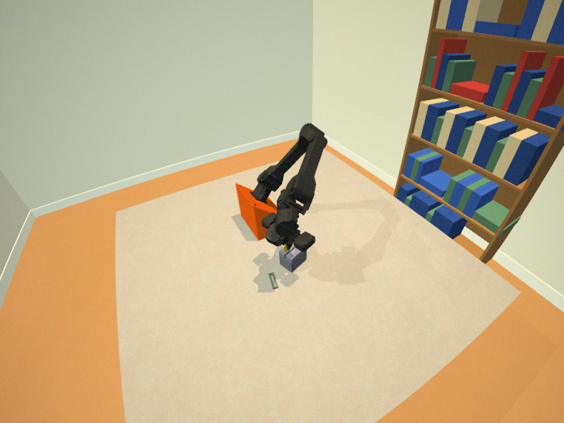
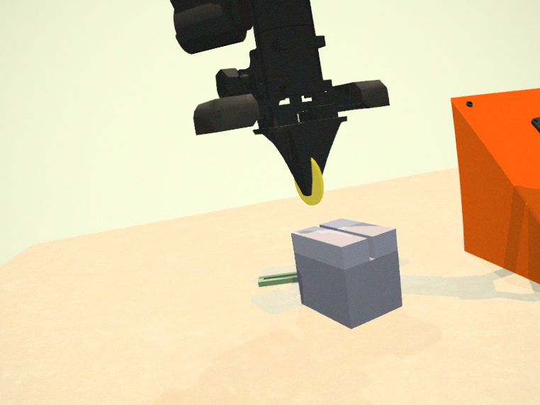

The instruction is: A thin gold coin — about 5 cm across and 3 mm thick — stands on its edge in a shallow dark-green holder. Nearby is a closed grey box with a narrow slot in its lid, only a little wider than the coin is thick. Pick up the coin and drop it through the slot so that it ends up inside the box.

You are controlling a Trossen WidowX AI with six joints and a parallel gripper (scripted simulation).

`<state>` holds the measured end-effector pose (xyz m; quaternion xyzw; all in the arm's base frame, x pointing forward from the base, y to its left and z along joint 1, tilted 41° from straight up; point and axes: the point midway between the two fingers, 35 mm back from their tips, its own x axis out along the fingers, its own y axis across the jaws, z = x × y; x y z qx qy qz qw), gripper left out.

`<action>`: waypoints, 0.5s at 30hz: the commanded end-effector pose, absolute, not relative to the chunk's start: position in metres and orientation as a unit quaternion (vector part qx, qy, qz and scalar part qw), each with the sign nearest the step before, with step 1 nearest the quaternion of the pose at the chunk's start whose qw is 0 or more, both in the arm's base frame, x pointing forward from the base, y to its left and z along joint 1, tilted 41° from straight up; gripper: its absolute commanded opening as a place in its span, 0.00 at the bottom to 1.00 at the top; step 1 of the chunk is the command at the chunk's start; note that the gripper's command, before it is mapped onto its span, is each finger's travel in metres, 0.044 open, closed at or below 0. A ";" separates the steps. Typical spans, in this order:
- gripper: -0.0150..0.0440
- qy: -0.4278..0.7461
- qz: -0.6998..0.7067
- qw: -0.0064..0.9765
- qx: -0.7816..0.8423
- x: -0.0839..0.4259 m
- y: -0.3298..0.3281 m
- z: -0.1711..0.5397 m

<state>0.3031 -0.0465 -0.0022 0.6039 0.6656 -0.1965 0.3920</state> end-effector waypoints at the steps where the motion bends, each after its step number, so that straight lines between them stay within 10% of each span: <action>1: 0.25 0.665 -0.196 0.389 0.606 0.297 -0.037 0.004; 15: 0.25 0.666 -0.195 0.391 0.604 0.290 -0.027 0.012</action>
